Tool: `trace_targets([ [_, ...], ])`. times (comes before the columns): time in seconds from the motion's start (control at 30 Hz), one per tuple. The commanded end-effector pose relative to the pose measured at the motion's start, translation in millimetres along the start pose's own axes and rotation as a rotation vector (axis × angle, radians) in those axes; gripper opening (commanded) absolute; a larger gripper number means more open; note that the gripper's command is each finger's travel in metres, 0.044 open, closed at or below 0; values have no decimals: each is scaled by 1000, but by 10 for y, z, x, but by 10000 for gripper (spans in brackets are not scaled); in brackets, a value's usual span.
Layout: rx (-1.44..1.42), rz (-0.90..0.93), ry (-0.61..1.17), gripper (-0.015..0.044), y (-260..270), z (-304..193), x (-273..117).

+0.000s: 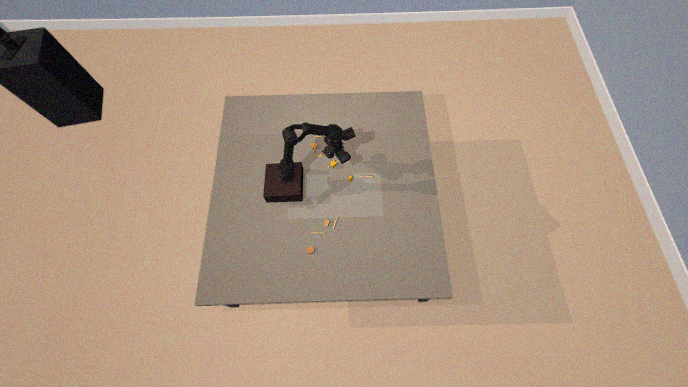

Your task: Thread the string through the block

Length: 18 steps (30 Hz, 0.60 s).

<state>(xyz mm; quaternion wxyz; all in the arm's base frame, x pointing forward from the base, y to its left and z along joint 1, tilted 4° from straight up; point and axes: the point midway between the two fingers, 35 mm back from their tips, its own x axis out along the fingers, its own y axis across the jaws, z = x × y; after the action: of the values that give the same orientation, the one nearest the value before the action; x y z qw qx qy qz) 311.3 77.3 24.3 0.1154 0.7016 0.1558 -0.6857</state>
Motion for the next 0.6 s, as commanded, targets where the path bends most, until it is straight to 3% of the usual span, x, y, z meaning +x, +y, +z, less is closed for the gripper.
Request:
trace_targets([
  [0.0,-4,-2,-13,124,-5,35,-89],
  [0.13,-66,0,1,124,-2,14,-57],
  [0.57,-1327,-10,-13,124,3,243,-56],
])
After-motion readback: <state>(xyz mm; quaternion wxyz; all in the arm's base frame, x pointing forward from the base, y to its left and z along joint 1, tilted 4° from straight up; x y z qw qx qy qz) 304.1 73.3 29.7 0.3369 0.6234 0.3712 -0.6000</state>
